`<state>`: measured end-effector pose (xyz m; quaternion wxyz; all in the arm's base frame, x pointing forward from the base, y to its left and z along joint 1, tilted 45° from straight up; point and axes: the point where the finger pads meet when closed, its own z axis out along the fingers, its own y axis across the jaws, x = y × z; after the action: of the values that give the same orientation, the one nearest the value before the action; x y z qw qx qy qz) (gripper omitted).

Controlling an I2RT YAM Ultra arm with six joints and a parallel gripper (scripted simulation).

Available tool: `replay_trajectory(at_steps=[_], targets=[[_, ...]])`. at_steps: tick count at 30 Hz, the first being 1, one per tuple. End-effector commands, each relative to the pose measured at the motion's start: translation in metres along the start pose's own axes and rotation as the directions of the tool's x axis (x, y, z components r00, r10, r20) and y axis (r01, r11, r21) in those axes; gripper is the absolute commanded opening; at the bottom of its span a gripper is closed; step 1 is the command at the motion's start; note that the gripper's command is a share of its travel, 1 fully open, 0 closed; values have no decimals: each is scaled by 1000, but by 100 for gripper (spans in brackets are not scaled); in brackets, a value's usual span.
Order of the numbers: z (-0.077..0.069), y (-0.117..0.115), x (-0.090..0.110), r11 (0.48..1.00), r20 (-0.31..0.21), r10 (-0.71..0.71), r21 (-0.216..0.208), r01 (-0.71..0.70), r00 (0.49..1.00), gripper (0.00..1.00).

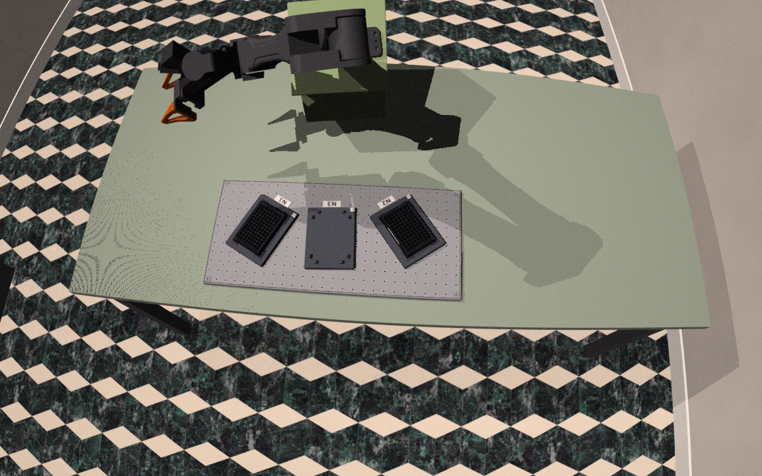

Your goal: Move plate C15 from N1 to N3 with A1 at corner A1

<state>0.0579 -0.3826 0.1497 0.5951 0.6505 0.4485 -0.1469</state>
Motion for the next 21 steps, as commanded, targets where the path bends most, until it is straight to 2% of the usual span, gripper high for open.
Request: replay_trajectory(at_steps=[1, 17, 18, 20, 21], targets=[[0, 1, -4, 1000, 10, -2, -2, 2, 1000, 100], [0, 1, -4, 1000, 10, -2, -2, 2, 1000, 100], [7, 7, 1, 1000, -34, -24, -19, 24, 999, 100], [12, 13, 7, 998, -87, -59, -41, 56, 994, 100], [15, 16, 10, 997, -94, -64, -43, 60, 994, 100]])
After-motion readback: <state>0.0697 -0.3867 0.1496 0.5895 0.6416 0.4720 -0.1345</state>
